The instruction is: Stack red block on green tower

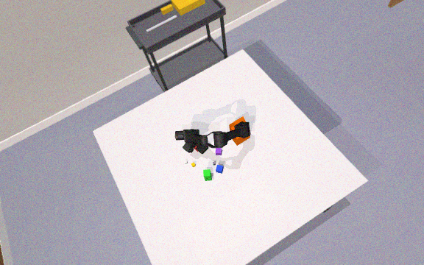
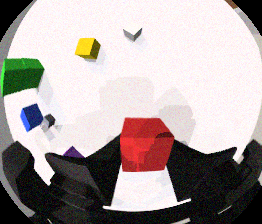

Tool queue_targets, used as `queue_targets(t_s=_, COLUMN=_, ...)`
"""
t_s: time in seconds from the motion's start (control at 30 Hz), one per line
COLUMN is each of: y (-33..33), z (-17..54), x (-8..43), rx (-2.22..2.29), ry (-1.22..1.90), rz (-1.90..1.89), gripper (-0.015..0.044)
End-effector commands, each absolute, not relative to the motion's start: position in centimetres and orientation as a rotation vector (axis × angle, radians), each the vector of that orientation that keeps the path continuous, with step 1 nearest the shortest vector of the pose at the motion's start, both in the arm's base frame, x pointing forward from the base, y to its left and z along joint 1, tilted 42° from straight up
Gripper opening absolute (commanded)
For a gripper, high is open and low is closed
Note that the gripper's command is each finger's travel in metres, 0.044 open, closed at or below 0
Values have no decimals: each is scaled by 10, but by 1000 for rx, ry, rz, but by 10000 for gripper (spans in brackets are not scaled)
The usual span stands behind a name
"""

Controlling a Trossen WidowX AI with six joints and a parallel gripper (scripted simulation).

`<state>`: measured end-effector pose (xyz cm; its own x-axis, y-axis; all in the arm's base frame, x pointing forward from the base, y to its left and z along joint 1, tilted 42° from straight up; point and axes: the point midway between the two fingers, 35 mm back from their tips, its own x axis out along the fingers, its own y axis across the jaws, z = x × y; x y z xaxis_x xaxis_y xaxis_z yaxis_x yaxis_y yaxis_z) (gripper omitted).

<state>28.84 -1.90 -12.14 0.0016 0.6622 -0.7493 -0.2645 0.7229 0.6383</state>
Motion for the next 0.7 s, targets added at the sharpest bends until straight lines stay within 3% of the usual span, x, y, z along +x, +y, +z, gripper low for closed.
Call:
queue_targets(t_s=0.0, y=-34, z=-107, x=292, rx=344, ry=1379, rz=746, gripper=0)
queue_targets(t_s=0.67, y=-91, z=-44, x=291, rx=345, ry=1380, rz=740, gripper=0)
